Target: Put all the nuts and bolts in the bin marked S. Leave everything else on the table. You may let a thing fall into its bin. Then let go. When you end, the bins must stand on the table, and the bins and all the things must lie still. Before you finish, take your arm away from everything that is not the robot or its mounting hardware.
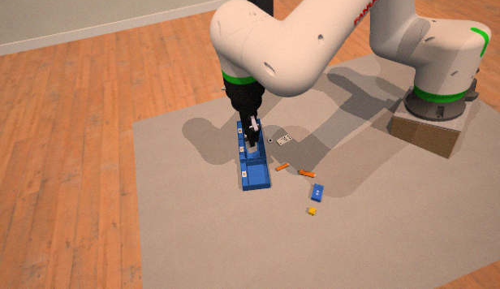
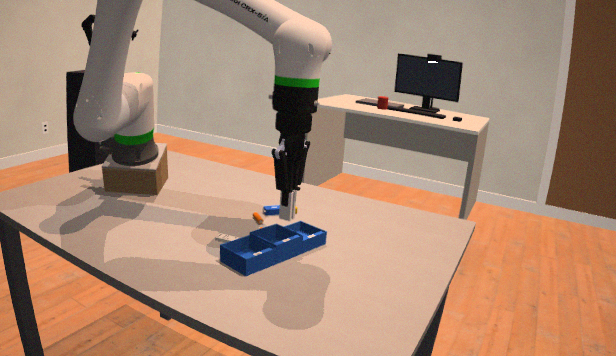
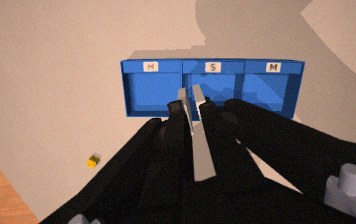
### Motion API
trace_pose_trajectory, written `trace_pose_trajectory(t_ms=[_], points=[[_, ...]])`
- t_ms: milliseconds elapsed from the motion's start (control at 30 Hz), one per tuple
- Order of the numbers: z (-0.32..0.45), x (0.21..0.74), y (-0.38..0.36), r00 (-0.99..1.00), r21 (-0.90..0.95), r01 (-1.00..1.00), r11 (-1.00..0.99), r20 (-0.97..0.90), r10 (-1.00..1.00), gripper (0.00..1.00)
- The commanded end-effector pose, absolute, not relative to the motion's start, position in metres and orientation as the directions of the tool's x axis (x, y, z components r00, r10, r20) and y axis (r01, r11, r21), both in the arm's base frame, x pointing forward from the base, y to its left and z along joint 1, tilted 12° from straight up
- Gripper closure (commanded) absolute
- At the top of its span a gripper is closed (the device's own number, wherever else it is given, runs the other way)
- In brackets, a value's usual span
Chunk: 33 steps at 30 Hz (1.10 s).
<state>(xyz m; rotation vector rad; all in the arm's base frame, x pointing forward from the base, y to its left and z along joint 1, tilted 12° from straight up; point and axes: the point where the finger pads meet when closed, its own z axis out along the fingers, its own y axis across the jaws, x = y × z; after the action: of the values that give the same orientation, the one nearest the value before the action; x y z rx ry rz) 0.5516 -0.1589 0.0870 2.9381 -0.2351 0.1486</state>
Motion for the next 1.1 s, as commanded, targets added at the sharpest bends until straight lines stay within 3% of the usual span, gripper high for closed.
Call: trace_pose_trajectory(t_ms=[0,1067], points=[[0.085,0.559,-0.144,0.982,0.181,-0.167,-0.969,0.115,-0.148,0.95],[0.029,0.573,-0.134,0.982,0.181,-0.167,-0.969,0.115,-0.148,0.95]])
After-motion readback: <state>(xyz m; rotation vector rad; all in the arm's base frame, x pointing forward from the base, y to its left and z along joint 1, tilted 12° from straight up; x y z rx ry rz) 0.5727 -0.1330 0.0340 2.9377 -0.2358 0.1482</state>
